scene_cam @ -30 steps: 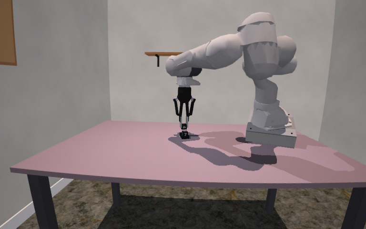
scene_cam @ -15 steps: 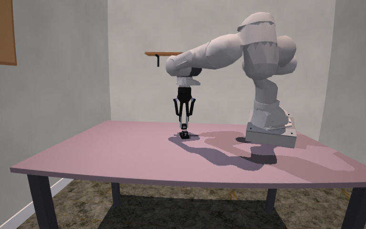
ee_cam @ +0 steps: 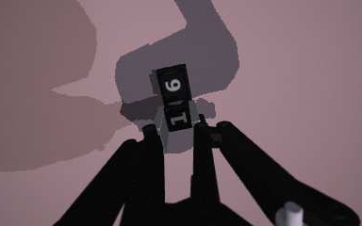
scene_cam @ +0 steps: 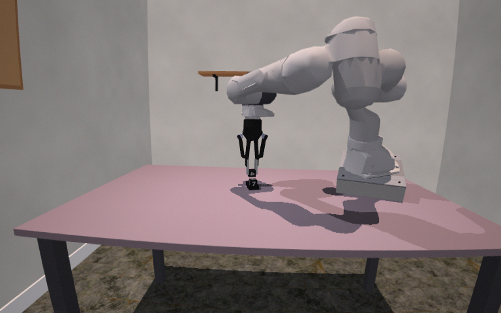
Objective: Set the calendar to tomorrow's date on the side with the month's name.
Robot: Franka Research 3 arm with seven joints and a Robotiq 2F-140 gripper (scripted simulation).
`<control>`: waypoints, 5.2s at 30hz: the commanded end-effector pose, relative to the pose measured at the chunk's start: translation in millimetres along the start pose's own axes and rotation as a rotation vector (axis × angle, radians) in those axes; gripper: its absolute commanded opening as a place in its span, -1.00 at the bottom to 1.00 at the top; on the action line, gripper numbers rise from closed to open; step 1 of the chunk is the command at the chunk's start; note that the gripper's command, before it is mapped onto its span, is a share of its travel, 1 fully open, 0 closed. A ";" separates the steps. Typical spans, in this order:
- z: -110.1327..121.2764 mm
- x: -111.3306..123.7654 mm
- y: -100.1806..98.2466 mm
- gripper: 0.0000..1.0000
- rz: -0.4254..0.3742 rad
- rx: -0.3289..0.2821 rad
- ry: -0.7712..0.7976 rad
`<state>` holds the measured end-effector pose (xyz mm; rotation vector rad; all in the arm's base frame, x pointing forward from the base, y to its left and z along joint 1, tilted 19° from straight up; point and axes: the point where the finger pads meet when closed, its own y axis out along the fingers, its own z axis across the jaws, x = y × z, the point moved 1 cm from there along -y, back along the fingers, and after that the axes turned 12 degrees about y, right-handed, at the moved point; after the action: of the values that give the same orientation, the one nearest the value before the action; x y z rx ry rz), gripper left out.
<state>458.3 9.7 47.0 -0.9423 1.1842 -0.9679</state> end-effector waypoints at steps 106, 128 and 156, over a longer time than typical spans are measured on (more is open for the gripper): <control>1.0 1.3 23.9 -0.68 -0.003 0.001 0.007; 1.0 1.3 25.1 -0.68 -0.003 0.001 0.007; 1.0 1.3 33.8 -0.68 -0.003 0.001 0.007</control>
<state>461.3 19.9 15.5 -0.9404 1.1899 -0.9706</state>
